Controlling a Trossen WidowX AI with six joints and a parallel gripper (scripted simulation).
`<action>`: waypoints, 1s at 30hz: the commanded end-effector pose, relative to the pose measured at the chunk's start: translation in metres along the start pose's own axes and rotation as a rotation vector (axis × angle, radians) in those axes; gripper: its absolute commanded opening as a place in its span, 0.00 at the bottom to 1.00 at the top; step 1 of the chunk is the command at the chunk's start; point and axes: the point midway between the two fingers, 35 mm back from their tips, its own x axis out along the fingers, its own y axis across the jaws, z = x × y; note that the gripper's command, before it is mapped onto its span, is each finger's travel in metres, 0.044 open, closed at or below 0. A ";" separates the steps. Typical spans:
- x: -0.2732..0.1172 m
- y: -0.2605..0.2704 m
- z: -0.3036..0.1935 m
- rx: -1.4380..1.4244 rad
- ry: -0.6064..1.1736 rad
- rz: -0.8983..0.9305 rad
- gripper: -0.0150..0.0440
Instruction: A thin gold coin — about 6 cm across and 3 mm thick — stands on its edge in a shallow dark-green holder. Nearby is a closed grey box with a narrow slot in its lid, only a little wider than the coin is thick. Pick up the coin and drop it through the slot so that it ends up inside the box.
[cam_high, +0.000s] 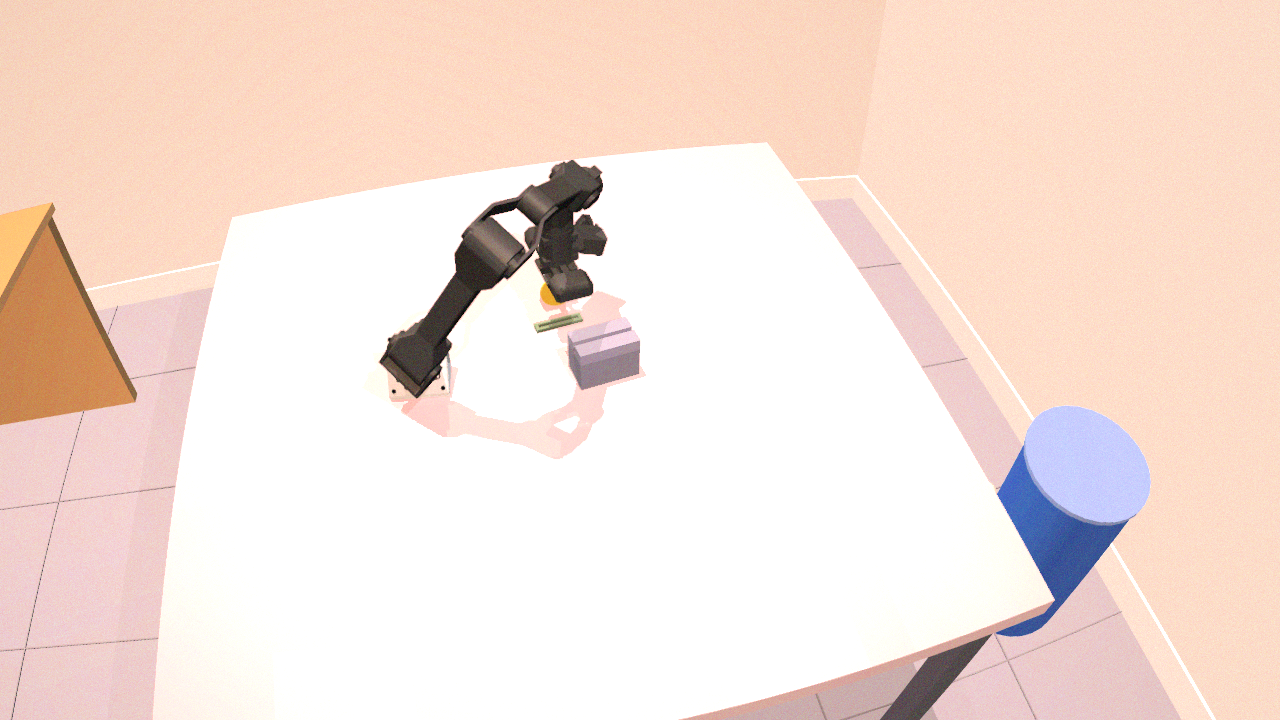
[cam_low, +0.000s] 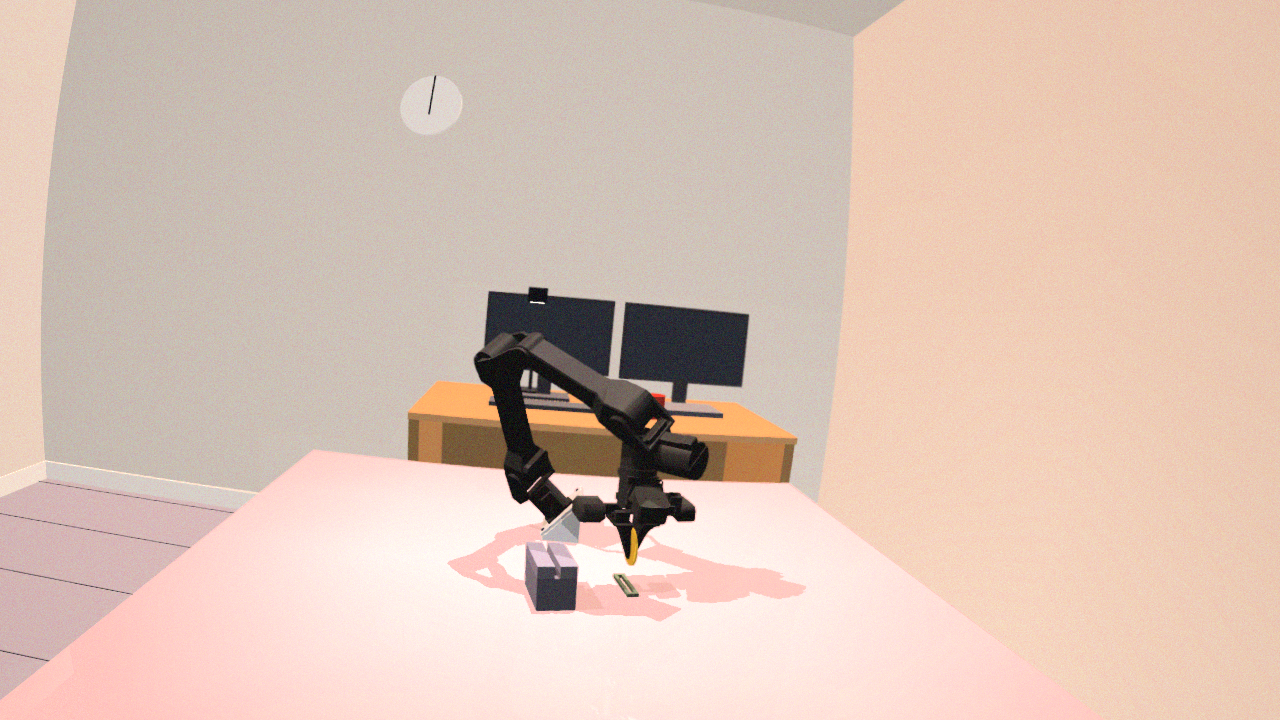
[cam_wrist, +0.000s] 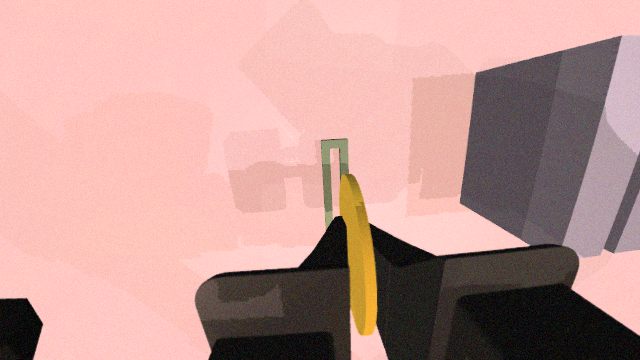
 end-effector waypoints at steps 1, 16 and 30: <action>-0.011 0.001 0.001 0.004 -0.006 0.008 0.25; -0.048 0.000 -0.003 0.005 -0.003 0.007 0.25; -0.052 0.003 -0.011 -0.010 -0.003 0.007 0.25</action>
